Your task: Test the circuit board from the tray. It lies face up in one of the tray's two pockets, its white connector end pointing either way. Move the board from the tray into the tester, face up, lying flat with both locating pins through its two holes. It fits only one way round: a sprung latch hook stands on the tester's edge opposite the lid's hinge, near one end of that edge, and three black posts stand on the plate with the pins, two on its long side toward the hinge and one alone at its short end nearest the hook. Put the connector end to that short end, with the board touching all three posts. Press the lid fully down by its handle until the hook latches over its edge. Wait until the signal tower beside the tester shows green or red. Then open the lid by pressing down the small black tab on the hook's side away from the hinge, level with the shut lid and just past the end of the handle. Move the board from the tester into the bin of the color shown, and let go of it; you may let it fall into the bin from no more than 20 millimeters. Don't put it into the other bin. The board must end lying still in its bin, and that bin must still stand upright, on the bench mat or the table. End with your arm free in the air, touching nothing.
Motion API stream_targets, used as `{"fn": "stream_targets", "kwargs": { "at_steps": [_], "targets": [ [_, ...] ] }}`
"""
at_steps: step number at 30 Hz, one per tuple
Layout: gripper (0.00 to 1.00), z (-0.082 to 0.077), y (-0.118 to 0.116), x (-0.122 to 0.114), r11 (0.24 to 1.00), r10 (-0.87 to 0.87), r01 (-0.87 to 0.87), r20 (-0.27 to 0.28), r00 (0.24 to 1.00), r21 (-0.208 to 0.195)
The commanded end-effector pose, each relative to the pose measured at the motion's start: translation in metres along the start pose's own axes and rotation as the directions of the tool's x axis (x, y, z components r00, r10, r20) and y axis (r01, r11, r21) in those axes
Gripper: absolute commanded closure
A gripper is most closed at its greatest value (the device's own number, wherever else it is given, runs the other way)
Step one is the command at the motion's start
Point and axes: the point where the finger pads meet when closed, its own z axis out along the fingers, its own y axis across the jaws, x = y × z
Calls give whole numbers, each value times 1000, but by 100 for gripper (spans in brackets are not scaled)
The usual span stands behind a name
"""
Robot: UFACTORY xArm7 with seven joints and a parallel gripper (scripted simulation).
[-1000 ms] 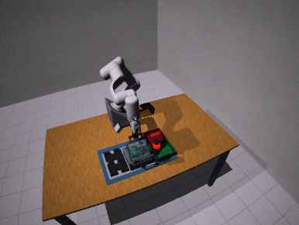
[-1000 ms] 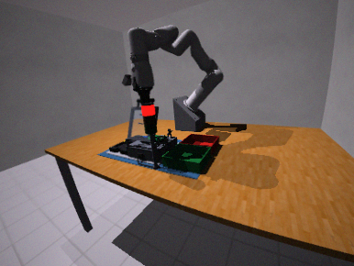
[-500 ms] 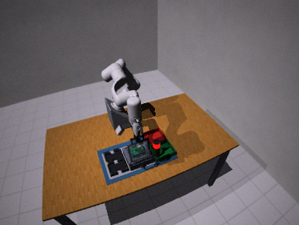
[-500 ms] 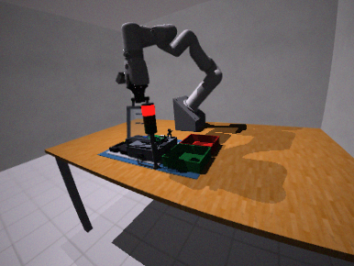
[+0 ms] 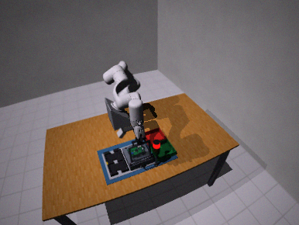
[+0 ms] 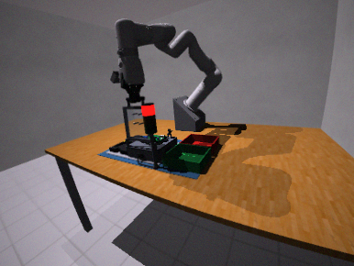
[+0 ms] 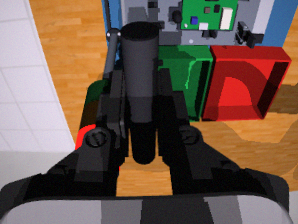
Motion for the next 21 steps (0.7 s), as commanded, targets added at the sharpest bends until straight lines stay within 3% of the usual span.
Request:
{"fn": "stream_targets", "kwargs": {
  "at_steps": [1,21],
  "targets": [
    [100,-3,-11,0,1000,0,0,-1,1000,4],
    [100,-2,-34,0,1000,0,0,-1,1000,4]
  ]
}}
